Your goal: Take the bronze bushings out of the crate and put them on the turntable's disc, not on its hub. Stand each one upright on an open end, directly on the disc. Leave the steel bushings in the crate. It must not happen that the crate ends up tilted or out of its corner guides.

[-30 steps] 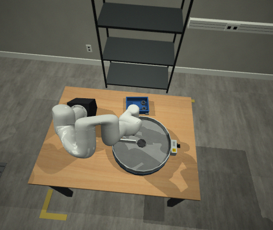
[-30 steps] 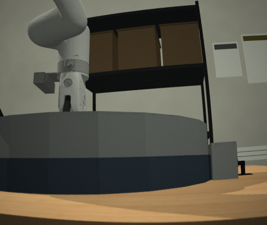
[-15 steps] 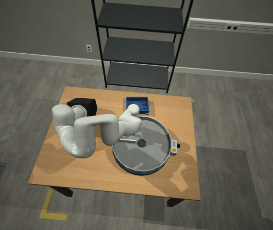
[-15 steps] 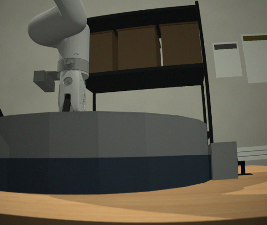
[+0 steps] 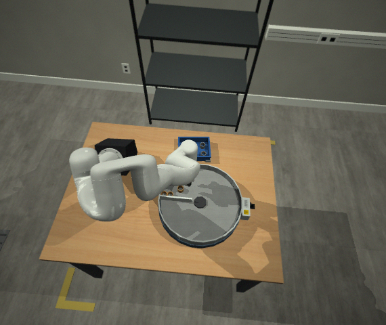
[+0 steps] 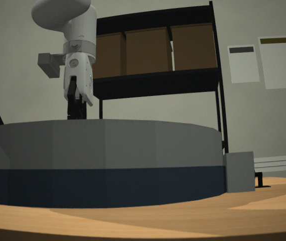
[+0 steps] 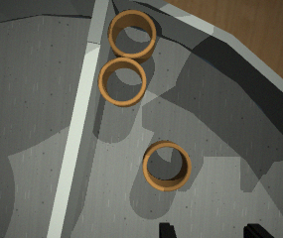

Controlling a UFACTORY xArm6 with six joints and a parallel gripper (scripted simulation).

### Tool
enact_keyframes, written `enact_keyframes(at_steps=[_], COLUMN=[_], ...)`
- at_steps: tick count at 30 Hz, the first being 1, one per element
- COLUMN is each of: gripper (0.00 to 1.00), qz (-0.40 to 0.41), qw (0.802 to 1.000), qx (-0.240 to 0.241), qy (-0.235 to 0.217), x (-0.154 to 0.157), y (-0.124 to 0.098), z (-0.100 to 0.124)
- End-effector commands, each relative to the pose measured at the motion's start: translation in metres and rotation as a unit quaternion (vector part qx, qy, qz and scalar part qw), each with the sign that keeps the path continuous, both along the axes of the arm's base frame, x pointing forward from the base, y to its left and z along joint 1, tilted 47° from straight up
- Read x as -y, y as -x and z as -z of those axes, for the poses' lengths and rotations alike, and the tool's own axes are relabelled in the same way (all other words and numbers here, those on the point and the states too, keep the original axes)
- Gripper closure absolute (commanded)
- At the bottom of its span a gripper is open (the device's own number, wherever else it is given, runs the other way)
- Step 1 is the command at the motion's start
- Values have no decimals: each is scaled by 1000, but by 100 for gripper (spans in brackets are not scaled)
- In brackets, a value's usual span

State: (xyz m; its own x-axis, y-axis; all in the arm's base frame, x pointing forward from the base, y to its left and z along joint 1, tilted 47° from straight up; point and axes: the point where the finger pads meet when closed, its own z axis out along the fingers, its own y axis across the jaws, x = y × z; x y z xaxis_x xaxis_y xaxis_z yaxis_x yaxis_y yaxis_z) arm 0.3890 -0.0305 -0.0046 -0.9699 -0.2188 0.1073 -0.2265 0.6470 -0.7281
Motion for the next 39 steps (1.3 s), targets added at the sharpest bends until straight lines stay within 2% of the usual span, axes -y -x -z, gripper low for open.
enact_keyframes(at_steps=[1, 12, 13, 16, 20, 22, 39], gripper=[58, 58, 0, 0, 0, 0, 0], qz=[0, 0, 0, 0, 0, 0, 0], qw=[1000, 1000, 1000, 1000, 1000, 1000, 1000], qx=[1, 1, 1, 1, 1, 1, 1], qy=[0, 0, 0, 0, 0, 0, 0], x=[-5, -5, -6, -9, -49, -61, -62], y=[0, 0, 0, 0, 5, 7, 7], z=[-5, -5, -5, -9, -45, -57, -58])
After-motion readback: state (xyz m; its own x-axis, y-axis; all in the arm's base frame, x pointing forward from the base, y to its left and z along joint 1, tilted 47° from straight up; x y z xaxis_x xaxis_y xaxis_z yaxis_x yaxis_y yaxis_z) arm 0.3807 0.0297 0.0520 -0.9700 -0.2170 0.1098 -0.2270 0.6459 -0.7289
